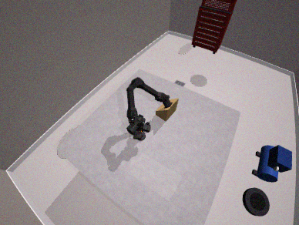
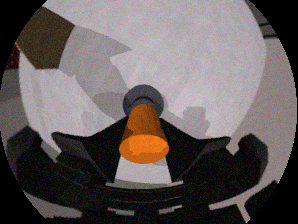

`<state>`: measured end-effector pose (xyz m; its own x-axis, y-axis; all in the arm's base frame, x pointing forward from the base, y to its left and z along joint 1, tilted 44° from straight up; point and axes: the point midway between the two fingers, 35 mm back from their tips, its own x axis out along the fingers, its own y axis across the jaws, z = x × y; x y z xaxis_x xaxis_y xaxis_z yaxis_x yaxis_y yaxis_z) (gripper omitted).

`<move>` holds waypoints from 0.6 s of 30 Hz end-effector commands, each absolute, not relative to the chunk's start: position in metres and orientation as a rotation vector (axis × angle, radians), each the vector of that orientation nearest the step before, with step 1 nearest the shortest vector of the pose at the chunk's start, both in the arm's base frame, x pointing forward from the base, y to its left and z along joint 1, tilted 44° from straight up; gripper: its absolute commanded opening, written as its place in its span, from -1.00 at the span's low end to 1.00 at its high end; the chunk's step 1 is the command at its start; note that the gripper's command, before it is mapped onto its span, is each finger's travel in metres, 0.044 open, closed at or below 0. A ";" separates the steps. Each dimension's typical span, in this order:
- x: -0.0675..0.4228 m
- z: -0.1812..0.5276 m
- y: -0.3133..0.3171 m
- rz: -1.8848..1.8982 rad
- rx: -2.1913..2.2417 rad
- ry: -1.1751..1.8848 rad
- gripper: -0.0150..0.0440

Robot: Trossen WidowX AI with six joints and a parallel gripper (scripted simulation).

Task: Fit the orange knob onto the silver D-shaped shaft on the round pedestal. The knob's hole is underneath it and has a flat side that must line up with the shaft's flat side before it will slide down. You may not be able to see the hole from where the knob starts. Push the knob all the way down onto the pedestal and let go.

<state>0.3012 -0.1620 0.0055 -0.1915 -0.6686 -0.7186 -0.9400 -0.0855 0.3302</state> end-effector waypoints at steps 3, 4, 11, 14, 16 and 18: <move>0.302 0.005 -0.162 1.162 -1.753 1.864 -0.49; 0.302 0.005 -0.162 1.162 -1.753 1.864 -0.49; 0.302 0.008 -0.159 1.162 -1.753 1.864 -0.49; 0.301 0.008 -0.159 1.223 -1.781 1.849 -0.49; 0.301 0.007 -0.159 1.304 -1.818 1.827 -0.49; 0.299 0.006 -0.159 1.389 -1.855 1.801 -0.49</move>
